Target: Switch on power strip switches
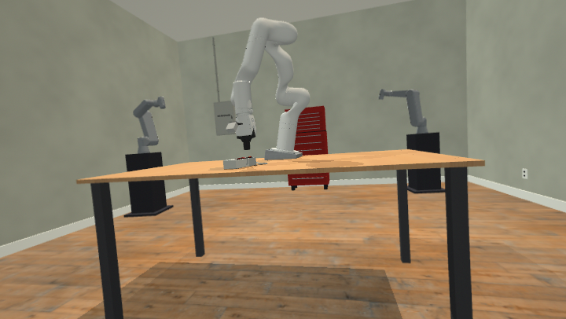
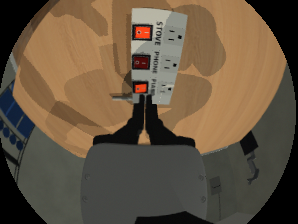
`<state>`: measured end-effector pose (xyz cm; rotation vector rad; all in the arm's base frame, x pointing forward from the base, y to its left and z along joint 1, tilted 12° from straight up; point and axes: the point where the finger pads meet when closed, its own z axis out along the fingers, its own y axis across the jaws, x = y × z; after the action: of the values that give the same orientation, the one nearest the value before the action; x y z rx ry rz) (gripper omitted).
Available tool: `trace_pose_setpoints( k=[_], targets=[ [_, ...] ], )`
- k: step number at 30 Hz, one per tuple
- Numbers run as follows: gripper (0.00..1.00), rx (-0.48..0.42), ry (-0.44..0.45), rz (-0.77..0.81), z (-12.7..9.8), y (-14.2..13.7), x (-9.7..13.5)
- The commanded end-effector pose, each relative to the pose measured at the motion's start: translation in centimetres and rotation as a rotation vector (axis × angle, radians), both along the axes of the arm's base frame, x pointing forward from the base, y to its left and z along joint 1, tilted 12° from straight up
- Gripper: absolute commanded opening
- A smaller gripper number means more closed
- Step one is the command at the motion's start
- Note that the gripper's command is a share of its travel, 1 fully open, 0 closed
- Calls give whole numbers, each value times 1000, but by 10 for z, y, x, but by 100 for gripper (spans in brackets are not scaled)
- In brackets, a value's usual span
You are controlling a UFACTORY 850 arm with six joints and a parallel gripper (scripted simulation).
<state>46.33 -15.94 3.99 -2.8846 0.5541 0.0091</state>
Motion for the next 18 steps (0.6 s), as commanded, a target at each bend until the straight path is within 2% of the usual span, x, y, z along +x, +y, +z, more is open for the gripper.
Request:
trace_pose_setpoints(
  k=[1, 9, 10, 18],
  targets=[
    [0, -1, -2, 0, 1, -1, 1],
    [0, -1, -2, 0, 1, -1, 1],
    [100, -1, -2, 0, 1, -1, 1],
    [100, -1, -2, 0, 7, -2, 1]
  ],
)
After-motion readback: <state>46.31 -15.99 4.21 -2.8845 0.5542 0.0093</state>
